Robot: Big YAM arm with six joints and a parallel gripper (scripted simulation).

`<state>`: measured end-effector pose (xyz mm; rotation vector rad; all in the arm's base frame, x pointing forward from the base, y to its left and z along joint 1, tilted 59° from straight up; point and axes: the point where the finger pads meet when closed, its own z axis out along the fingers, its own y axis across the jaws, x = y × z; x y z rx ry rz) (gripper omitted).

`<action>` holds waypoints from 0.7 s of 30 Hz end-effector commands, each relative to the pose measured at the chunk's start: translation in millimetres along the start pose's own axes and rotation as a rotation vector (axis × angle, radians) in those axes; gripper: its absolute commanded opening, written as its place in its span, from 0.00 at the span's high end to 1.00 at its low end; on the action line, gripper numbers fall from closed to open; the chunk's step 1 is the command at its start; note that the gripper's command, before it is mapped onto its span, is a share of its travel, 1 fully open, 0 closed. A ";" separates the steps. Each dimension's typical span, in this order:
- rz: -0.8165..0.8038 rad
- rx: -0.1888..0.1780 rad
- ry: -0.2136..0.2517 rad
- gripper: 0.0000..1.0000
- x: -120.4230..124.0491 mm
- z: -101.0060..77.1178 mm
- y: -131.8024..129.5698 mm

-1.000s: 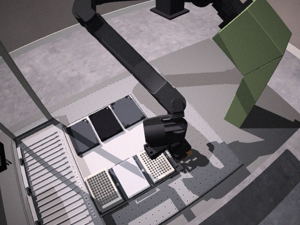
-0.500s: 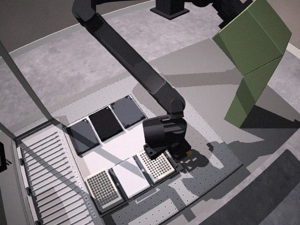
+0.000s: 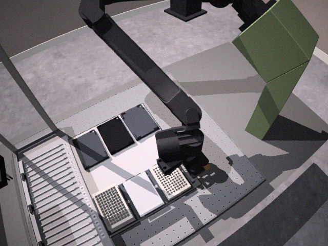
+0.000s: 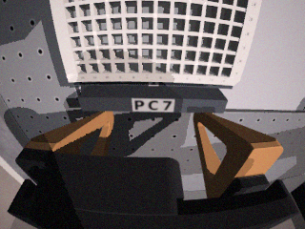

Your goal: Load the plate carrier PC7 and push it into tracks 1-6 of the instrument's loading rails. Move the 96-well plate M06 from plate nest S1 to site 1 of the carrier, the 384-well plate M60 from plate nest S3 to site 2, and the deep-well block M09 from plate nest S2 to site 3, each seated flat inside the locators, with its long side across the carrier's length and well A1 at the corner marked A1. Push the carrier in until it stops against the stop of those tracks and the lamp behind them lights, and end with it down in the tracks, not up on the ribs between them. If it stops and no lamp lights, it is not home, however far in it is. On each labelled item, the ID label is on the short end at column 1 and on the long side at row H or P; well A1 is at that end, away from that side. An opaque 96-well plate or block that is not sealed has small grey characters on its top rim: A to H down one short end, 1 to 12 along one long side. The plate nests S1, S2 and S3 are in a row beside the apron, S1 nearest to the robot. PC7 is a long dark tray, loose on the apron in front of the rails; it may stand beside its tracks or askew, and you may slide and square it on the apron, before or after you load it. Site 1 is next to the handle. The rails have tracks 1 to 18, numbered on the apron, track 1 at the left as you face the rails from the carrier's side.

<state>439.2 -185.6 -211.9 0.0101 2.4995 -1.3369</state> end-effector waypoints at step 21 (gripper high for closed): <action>0.007 -0.008 -0.063 0.20 -40.1 -15.2 3.1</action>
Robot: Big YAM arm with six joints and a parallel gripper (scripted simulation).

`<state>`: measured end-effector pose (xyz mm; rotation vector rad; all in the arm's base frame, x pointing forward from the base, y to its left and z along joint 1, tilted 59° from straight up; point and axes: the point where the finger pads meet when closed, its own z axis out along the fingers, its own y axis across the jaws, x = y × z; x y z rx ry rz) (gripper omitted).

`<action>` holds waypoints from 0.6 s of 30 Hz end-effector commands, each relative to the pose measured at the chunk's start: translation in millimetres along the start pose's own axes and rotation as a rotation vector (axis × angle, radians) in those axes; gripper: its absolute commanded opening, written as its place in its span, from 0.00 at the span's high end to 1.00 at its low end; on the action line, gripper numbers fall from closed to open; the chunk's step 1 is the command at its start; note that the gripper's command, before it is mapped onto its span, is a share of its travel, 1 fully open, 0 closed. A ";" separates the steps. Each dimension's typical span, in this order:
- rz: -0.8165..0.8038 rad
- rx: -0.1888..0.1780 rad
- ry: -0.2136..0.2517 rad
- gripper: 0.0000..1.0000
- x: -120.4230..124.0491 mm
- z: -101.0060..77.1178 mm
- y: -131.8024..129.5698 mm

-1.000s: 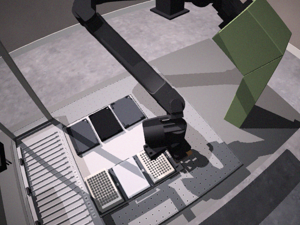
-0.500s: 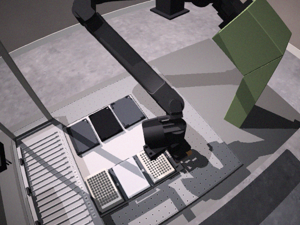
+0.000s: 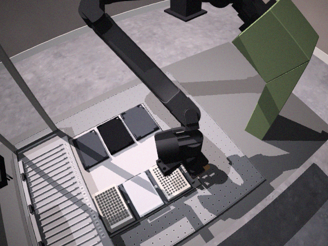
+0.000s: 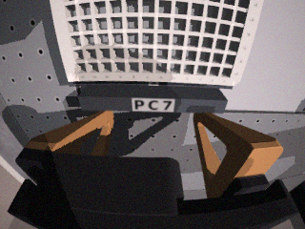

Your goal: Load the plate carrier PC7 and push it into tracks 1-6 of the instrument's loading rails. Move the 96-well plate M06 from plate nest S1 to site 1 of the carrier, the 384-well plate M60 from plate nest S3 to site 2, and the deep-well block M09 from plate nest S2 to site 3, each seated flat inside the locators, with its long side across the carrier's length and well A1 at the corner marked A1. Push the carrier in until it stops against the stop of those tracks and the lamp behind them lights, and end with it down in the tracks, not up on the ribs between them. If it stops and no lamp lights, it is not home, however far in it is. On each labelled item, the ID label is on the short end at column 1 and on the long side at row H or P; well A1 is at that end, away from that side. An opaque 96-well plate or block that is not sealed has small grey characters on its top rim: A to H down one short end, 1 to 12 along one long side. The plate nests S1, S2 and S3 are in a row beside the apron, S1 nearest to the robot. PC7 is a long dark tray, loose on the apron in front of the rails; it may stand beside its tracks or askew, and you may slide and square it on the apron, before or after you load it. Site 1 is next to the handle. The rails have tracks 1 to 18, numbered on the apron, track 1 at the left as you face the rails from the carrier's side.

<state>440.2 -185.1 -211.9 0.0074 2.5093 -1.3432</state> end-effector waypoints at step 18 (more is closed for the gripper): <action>0.012 -0.007 -0.074 0.20 -46.0 -16.1 -0.4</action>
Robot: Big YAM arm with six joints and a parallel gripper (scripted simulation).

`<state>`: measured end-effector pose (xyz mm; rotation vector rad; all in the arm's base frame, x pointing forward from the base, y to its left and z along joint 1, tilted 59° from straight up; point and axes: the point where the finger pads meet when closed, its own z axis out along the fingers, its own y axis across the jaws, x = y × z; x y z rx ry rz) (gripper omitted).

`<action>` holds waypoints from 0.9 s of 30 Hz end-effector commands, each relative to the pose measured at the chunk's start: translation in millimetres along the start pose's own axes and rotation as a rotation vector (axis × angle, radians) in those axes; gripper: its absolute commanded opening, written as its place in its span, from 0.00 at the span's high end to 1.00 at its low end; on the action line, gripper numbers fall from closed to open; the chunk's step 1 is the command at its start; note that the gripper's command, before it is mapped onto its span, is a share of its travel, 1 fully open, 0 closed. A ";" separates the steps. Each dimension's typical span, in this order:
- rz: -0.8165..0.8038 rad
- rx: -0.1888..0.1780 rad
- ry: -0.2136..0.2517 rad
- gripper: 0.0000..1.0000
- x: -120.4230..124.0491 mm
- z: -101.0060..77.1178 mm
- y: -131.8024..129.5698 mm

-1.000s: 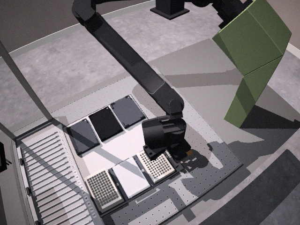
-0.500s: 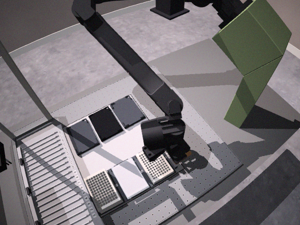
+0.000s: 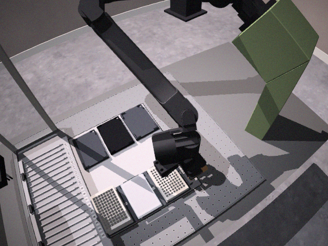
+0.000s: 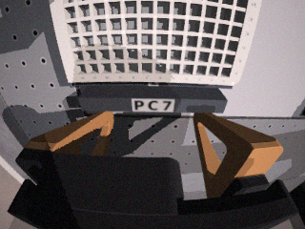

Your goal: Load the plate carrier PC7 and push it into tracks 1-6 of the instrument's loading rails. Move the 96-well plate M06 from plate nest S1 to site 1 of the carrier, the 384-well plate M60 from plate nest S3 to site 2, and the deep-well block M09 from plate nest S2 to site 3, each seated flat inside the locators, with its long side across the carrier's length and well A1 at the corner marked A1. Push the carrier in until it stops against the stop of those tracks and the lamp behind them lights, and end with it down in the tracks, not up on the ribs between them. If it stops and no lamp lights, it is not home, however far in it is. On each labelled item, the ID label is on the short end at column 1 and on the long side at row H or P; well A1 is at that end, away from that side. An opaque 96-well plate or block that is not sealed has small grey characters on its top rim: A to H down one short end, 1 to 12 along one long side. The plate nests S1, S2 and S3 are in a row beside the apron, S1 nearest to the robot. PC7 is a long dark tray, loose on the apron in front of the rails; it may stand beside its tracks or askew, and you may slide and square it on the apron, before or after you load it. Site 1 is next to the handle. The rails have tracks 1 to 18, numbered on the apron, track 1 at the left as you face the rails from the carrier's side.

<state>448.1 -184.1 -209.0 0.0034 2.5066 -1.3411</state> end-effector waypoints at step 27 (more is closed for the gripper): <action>0.035 -0.006 -0.072 0.20 -48.1 -16.5 -4.8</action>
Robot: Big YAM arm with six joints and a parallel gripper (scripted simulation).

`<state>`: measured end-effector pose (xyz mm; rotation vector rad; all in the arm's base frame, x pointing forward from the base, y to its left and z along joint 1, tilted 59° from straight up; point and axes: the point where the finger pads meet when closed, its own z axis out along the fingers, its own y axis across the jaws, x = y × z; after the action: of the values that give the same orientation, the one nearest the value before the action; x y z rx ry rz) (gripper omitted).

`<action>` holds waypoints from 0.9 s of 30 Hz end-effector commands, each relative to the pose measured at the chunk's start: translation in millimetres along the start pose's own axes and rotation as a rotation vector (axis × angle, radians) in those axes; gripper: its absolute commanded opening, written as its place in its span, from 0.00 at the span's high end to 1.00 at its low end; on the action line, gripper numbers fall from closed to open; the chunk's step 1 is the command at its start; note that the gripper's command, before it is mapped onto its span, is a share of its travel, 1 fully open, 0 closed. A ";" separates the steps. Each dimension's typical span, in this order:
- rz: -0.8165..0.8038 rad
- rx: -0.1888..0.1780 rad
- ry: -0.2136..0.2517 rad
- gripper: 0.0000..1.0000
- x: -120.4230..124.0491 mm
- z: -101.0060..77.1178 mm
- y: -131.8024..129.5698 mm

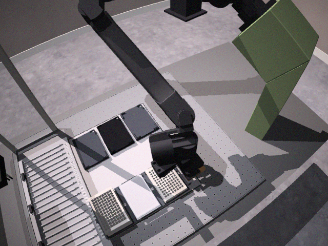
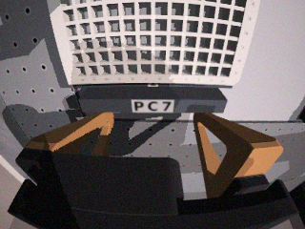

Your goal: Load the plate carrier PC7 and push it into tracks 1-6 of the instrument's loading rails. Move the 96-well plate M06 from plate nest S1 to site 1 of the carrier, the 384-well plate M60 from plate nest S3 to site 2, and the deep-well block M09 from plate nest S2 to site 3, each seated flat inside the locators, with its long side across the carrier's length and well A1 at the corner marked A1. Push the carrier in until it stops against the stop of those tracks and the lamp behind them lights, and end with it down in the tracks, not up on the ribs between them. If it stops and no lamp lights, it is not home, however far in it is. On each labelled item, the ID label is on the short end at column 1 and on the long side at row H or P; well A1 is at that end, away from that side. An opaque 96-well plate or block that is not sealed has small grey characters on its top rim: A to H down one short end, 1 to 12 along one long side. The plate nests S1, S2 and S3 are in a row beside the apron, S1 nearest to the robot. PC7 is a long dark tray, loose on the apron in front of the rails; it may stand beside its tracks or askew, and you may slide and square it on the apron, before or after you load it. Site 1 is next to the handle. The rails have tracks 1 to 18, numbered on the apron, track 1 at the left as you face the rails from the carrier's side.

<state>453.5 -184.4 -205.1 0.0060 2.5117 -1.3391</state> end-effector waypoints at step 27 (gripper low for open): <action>0.059 -0.003 -0.075 0.20 -51.0 -17.2 -4.0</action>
<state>463.4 -183.7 -201.1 0.0131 2.5087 -1.3322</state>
